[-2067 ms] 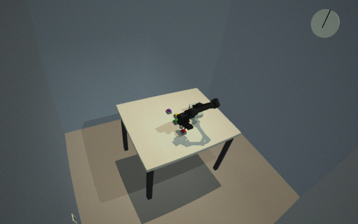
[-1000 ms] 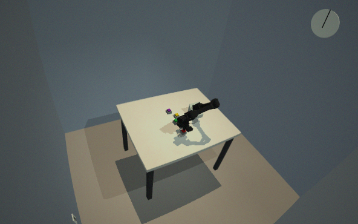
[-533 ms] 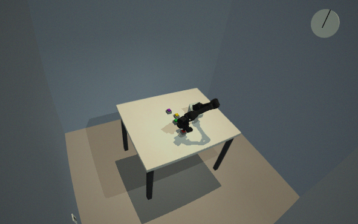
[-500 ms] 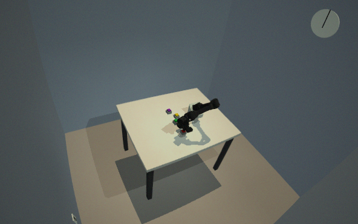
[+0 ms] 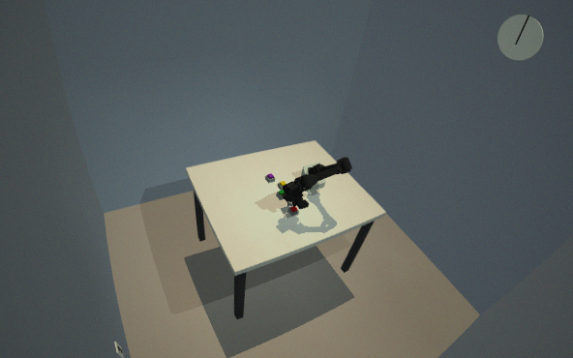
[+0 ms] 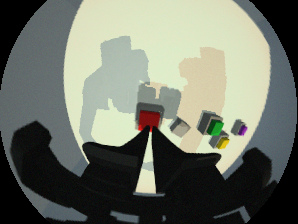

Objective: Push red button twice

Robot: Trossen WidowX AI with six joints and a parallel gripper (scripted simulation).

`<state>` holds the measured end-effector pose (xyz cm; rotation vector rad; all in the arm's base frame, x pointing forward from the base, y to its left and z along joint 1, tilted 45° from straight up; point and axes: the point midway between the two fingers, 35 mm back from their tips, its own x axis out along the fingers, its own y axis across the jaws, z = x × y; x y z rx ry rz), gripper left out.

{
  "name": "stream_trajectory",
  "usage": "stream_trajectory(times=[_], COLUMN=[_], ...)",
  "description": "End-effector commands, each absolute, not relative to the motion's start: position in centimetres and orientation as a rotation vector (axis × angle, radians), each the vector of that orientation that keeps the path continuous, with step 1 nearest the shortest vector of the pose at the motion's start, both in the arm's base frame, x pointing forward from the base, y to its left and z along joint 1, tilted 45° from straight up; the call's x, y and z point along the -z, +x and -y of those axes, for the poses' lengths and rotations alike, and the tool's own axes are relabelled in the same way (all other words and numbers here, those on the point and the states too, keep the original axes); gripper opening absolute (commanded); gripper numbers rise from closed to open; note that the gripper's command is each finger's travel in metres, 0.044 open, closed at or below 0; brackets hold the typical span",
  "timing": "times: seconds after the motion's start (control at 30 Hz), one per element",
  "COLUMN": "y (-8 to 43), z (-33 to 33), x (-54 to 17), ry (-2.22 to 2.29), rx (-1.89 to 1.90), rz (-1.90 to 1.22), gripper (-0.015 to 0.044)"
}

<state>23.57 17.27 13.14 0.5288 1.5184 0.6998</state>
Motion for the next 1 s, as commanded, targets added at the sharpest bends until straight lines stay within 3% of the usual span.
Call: stream_trajectory(times=[0.0,0.97], y=[23.5,23.2], z=[-16.8,-19.2], x=[-14.0,-11.6], ry=[0.529,0.53], rx=[-0.711,-0.712], rz=[-1.513,-1.512], gripper=[0.002,0.002])
